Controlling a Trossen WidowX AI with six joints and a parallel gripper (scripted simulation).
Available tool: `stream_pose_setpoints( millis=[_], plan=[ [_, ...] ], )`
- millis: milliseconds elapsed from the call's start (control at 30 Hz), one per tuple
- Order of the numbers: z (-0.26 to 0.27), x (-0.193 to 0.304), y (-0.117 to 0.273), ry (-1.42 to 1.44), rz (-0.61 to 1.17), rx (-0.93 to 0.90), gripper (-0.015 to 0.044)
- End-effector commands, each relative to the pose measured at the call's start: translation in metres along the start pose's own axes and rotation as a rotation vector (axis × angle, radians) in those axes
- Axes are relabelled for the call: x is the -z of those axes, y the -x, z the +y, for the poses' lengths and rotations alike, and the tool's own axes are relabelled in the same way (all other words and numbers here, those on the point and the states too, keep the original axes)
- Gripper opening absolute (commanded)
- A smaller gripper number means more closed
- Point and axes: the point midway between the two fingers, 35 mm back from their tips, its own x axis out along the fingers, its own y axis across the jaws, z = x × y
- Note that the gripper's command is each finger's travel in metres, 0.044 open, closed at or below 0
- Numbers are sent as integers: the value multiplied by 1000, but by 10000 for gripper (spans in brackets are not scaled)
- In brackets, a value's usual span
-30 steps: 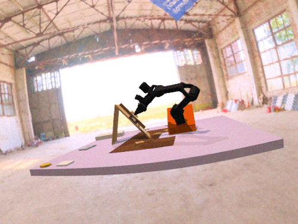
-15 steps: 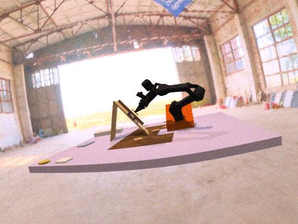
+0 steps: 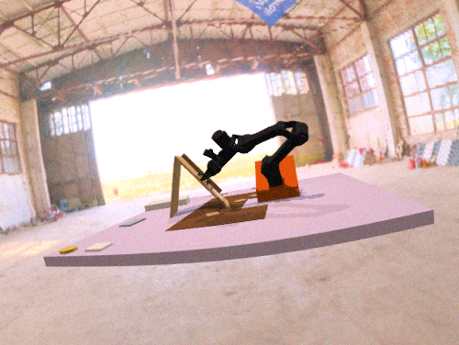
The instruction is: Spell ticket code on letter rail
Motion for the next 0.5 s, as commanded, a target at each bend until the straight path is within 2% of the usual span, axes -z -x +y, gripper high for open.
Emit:
stream_pose_setpoints(
  millis=[0,467],
  plan=[
    [-1,1,-6,-8,-2,3,0],
    [-2,1,-5,-8,-2,3,0]
  ],
)
